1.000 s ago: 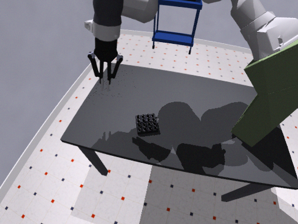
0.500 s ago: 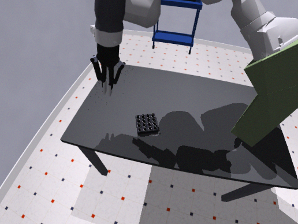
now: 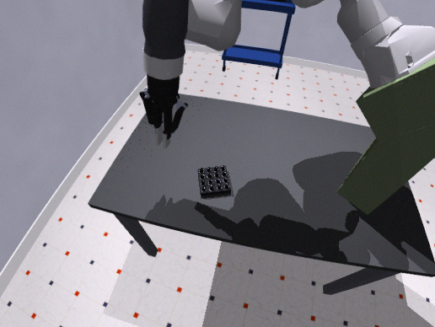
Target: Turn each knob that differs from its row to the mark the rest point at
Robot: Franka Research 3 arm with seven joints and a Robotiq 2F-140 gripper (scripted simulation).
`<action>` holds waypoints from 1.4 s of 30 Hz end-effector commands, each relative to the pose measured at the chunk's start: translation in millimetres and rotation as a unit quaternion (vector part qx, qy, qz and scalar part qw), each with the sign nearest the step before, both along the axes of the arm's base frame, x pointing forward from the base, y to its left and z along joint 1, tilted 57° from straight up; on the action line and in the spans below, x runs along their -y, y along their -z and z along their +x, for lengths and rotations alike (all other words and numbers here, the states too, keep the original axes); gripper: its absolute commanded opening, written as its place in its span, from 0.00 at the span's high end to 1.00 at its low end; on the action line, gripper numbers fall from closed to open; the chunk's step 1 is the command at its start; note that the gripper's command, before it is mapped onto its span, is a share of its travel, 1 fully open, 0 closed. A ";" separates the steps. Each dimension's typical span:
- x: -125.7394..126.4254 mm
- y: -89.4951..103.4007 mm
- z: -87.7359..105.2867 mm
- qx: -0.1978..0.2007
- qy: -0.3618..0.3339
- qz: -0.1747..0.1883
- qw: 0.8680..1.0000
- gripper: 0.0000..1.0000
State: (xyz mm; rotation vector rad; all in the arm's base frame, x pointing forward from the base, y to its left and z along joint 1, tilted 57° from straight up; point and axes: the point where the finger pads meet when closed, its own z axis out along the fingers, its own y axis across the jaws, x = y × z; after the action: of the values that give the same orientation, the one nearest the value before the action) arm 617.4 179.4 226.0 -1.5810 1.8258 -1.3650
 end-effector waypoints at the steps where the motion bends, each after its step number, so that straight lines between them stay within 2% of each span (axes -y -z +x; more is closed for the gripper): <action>1: -2.5 10.2 0.3 0.033 0.031 0.064 0.997 0.88; 5: -0.5 19.7 0.5 0.044 0.050 0.090 0.994 0.88; 7: -0.5 19.7 0.5 0.044 0.050 0.090 0.994 0.88; 8: 1.0 26.0 0.6 0.052 0.062 0.106 0.991 0.88; 22: 11.9 64.2 0.1 0.092 0.136 0.198 0.966 0.88; 24: 11.9 64.2 0.1 0.092 0.136 0.198 0.966 0.88; 25: 14.5 71.7 -0.3 0.100 0.150 0.215 0.960 0.88; 39: 31.3 116.0 -3.9 0.143 0.229 0.302 0.914 0.88; 41: 31.3 116.0 -3.9 0.143 0.229 0.302 0.914 0.88; 42: 34.8 124.0 -4.9 0.150 0.243 0.317 0.904 0.88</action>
State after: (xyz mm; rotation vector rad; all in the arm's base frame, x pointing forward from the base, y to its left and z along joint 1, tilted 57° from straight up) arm 612.6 147.1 111.2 -0.7298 2.2065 -1.0170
